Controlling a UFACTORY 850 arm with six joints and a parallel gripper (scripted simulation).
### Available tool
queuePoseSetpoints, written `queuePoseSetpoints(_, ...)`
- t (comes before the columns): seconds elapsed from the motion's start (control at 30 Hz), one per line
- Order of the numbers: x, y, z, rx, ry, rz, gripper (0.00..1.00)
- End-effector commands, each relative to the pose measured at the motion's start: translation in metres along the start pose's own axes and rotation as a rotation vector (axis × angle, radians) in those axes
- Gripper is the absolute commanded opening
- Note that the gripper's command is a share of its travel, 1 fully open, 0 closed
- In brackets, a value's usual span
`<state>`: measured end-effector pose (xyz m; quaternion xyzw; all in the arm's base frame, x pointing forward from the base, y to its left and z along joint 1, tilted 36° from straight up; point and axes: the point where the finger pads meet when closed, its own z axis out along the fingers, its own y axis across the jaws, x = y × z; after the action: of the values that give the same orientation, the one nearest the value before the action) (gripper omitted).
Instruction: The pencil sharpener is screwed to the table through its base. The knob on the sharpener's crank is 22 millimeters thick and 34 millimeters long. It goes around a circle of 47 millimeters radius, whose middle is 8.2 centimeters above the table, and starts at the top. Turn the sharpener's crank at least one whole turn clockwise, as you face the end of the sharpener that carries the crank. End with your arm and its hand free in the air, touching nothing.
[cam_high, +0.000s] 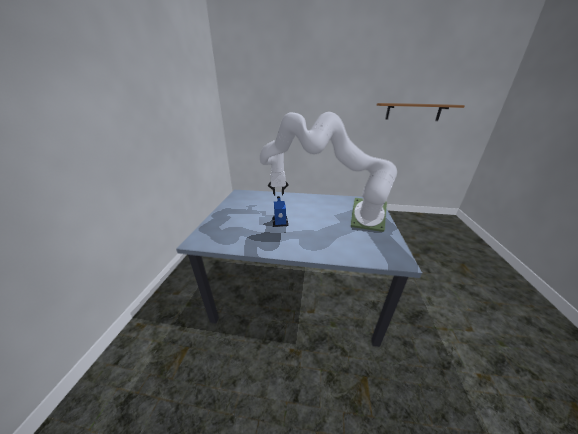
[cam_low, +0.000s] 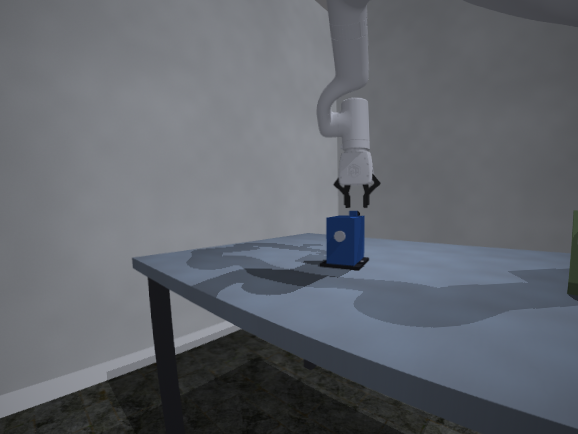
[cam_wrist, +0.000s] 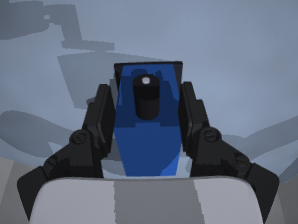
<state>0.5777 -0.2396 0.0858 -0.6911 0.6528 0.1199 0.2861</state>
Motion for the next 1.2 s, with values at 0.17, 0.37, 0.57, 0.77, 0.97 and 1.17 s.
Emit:
queuePoseSetpoints(0.17,0.000,-0.001,-0.001,0.002,0.001,-0.001,0.54)
queuePoseSetpoints(0.37,0.000,-0.001,-0.001,0.002,0.001,-0.001,0.54)
queuePoseSetpoints(0.57,0.000,-0.001,-0.001,0.002,0.001,-0.001,0.54)
queuePoseSetpoints(0.77,0.000,-0.001,0.001,0.002,0.001,-0.001,0.54)
queuePoseSetpoints(0.97,0.000,-0.001,0.004,0.002,0.001,-0.001,0.54)
queuePoseSetpoints(1.17,0.000,-0.001,0.010,0.002,0.001,-0.001,0.54)
